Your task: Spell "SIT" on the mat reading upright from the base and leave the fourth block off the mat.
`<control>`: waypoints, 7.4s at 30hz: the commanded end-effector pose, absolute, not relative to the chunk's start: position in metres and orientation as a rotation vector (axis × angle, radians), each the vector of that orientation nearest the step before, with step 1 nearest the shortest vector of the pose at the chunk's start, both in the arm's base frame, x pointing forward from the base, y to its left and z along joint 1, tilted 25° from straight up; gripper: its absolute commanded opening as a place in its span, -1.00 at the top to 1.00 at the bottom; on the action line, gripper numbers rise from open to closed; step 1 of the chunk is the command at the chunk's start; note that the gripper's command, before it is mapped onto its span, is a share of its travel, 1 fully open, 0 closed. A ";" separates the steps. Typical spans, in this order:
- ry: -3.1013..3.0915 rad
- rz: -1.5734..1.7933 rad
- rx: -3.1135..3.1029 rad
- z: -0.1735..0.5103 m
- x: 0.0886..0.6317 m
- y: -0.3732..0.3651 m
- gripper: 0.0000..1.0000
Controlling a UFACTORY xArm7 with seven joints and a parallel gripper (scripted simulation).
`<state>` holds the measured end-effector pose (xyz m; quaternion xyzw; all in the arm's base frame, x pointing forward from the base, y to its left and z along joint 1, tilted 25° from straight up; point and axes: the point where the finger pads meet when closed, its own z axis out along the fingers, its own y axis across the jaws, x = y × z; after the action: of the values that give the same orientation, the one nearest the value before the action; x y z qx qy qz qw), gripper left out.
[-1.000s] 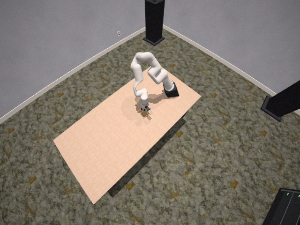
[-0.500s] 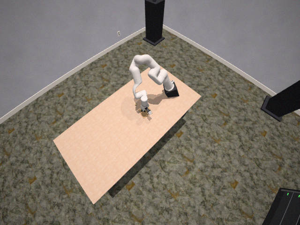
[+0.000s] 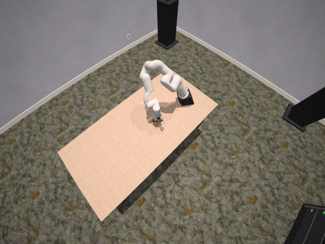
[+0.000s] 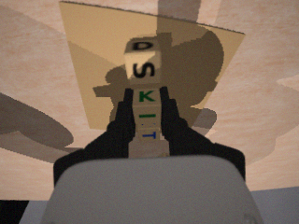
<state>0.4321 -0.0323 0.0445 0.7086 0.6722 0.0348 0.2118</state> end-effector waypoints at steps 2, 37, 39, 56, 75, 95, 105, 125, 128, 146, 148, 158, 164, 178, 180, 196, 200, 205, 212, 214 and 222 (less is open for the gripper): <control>1.868 0.099 1.966 0.045 0.433 -0.032 0.57; 1.868 0.099 1.965 0.045 0.433 -0.030 0.57; 1.868 0.099 1.965 0.045 0.433 -0.030 0.57; 1.868 0.099 1.965 0.044 0.433 -0.030 0.57; 1.868 0.099 1.965 0.041 0.434 -0.031 0.57; 1.868 0.099 1.965 0.041 0.434 -0.031 0.57; 1.868 0.099 1.965 0.041 0.434 -0.031 0.57; 1.868 0.099 1.965 0.041 0.434 -0.031 0.24; 1.868 0.099 1.965 0.041 0.434 -0.031 0.16; 1.868 0.099 1.965 0.058 0.428 -0.027 0.16; 1.868 0.099 1.965 0.066 0.425 -0.024 0.16; 1.868 0.099 1.966 0.108 0.410 -0.013 0.16; 1.868 0.099 1.965 0.121 0.405 -0.009 0.16; 1.868 0.099 1.965 0.122 0.404 -0.008 -1.00; 1.868 0.099 1.965 0.122 0.404 -0.008 -1.00; 1.868 0.099 1.965 0.126 0.403 -0.007 -1.00; 1.868 0.099 1.965 0.137 0.399 -0.004 -1.00; 1.868 0.099 1.965 0.158 0.391 0.001 -1.00; 1.868 0.099 1.965 0.181 0.383 0.008 -1.00; 1.868 0.099 1.965 0.188 0.380 0.010 -1.00; 1.868 0.099 1.965 0.198 0.376 0.013 -1.00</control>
<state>0.3787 0.0113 0.1922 0.7081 0.6727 0.0349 0.2119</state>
